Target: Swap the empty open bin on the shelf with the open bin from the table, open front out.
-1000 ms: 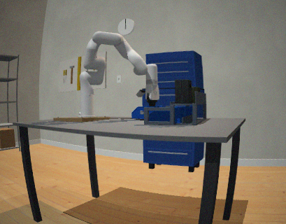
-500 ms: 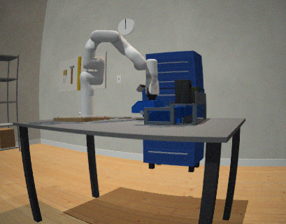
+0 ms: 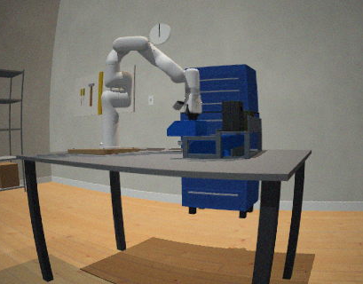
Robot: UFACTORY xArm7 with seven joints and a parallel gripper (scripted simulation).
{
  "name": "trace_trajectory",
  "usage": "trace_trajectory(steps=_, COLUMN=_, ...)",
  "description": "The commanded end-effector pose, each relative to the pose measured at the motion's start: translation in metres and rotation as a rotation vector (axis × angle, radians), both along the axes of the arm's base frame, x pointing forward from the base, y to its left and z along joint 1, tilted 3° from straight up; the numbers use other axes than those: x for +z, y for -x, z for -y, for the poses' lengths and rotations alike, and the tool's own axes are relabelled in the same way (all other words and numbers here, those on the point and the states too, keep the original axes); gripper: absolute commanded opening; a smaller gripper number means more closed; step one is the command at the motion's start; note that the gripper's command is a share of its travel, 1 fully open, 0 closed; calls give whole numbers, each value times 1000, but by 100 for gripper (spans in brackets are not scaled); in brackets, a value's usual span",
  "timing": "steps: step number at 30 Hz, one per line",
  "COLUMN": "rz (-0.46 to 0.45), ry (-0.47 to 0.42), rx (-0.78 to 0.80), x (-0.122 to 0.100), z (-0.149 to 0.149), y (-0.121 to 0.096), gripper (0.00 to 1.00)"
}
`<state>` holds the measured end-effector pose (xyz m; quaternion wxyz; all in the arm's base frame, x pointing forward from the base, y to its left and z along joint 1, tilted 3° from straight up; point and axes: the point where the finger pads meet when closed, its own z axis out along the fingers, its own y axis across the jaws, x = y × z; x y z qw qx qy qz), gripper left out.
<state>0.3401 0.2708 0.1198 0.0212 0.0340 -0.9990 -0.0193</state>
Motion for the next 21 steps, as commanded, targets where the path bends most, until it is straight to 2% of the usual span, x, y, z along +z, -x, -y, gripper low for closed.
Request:
trace_trajectory(steps=1, rz=4, ry=-3, rx=0, x=6, z=-1, y=-2, gripper=0)
trace_trajectory(steps=21, rz=4, ry=-3, rx=0, x=10, z=0, y=-2, gripper=0)
